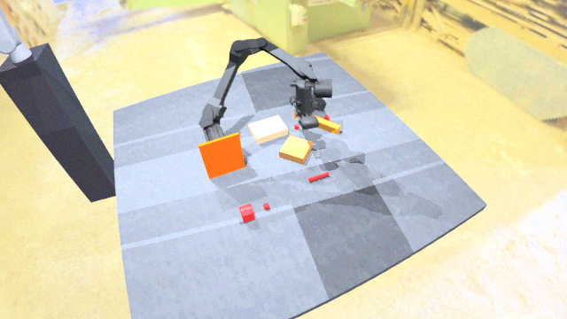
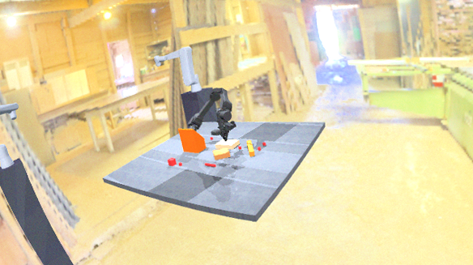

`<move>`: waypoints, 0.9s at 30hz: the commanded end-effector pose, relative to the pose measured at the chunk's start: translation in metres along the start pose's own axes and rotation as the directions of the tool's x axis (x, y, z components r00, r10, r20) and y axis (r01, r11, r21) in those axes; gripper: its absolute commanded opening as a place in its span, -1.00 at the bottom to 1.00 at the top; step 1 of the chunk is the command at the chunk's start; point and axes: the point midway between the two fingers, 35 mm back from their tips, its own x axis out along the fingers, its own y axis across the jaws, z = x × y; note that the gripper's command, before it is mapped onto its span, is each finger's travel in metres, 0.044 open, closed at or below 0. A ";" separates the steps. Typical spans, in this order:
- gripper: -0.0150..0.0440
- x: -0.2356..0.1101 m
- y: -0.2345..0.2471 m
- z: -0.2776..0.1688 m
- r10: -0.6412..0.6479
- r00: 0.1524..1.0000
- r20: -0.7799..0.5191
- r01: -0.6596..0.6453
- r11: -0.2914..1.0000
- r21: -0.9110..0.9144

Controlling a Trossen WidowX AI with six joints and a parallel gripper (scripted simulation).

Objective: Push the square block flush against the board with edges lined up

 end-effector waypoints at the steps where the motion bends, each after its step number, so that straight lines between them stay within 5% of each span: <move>1: -0.49 0.007 -0.020 0.003 -0.003 1.000 -0.004 0.003 0.993 0.121; 16: -0.49 0.037 -0.101 0.000 0.015 1.000 -0.010 -0.006 0.808 0.589; 22: -0.49 0.043 -0.108 -0.001 0.017 1.000 -0.010 -0.007 0.778 0.628; 27: -0.49 0.095 -0.106 0.000 0.020 1.000 -0.011 -0.009 0.778 0.628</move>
